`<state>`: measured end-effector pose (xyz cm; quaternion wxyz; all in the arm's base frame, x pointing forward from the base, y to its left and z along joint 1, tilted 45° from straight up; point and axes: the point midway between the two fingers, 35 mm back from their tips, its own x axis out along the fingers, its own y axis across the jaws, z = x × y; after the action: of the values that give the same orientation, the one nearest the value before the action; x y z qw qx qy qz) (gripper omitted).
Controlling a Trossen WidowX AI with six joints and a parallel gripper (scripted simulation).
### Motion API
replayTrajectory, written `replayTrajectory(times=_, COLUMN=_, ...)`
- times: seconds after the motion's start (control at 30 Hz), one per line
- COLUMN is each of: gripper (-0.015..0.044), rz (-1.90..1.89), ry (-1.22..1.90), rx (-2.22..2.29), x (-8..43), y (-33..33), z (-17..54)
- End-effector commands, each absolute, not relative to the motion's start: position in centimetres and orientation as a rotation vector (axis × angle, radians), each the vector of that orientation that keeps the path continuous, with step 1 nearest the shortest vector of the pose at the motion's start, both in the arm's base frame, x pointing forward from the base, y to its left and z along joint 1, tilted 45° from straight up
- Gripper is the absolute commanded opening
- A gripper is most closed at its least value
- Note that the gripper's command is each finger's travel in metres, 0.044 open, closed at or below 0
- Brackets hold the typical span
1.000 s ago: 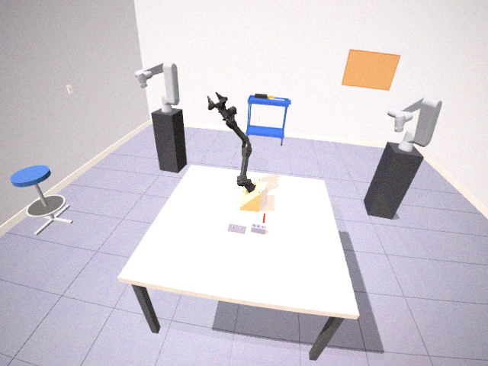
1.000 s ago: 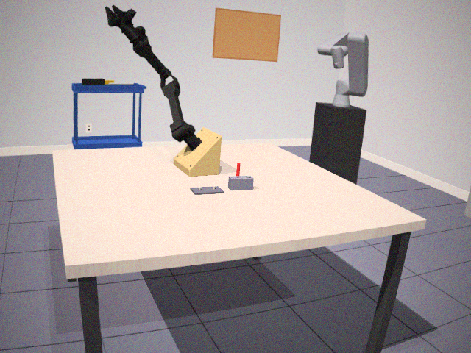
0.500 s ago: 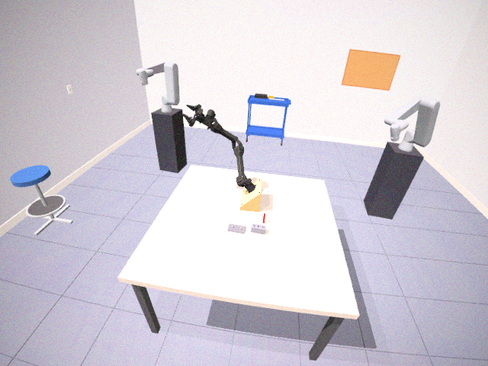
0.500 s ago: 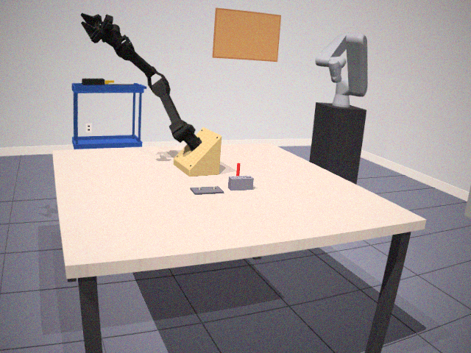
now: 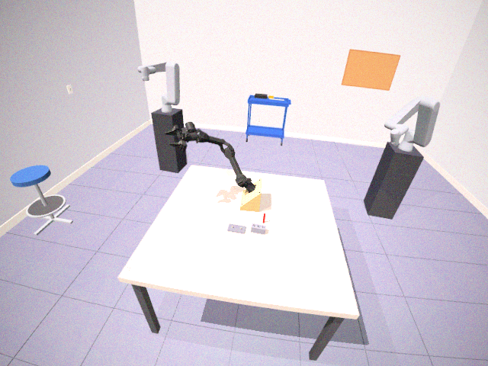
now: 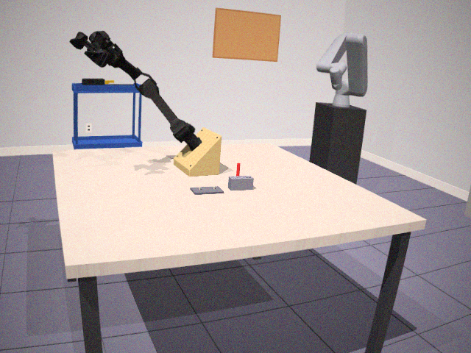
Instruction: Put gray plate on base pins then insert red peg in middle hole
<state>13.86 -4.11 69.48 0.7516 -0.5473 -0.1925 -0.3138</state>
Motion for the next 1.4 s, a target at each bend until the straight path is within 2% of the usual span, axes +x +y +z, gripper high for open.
replayTrajectory(times=0.0, gripper=0.0440, rz=-0.539, ry=-0.328, rx=-1.187, x=20.0, y=-3.3, z=66.7)
replayTrajectory(times=0.37, gripper=0.0440, rz=-0.170, ry=-0.026, rx=-1.205, x=33.7, y=1.6, z=55.9)
replayTrajectory(times=0.77, gripper=0.0440, rz=0.177, ry=0.387, rx=-1.266, x=42.0, y=8.7, z=39.5)
replayTrajectory(times=1.07, gripper=0.0440, rz=0.416, ry=0.773, rx=-1.365, x=43.0, y=13.9, z=24.6)
replayTrajectory(times=1.37, gripper=0.0440, rz=0.602, ry=1.203, rx=-1.584, x=38.5, y=16.8, z=10.5)
